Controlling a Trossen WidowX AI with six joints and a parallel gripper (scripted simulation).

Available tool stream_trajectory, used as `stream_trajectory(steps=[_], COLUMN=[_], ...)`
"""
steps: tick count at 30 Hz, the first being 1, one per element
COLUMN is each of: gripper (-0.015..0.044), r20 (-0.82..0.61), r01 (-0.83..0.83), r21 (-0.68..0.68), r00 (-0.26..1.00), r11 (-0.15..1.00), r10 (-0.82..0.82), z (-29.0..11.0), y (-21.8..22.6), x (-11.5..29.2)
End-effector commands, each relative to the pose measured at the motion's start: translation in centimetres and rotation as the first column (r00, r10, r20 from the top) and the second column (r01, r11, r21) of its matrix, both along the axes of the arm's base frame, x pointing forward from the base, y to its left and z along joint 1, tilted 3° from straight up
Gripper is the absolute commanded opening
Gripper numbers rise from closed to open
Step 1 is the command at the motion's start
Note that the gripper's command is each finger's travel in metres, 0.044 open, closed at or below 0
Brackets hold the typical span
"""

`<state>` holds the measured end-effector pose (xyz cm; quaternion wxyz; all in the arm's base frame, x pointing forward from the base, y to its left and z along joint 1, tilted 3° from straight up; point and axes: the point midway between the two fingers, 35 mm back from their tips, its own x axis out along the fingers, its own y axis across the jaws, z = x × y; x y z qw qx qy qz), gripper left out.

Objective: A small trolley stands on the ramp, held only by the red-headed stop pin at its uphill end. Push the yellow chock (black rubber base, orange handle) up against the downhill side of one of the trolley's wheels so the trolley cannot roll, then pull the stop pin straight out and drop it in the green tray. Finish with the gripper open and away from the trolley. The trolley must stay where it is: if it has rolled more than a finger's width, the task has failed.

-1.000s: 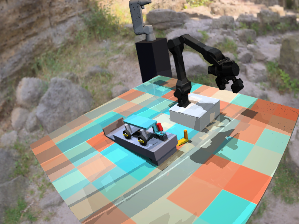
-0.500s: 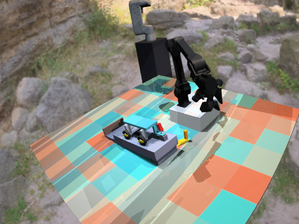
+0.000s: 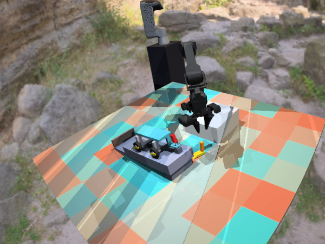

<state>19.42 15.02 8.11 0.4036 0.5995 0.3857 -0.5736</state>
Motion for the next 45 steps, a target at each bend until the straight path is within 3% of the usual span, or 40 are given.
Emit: stream_trajectory(steps=[1, 15, 45], gripper=[0.0190, 0.0190, 0.0190], r20=[0.007, 0.007, 0.007], r01=[0.014, 0.014, 0.014], r21=[-0.029, -0.030, -0.030], r00=[1.000, 1.000, 1.000], r11=[0.999, 0.999, 0.999], r10=[-0.014, -0.014, -0.014], z=[-0.2, -4.5, -7.8], y=[-0.8, -0.9, -1.0], x=[0.0, 0.2, 0.4])
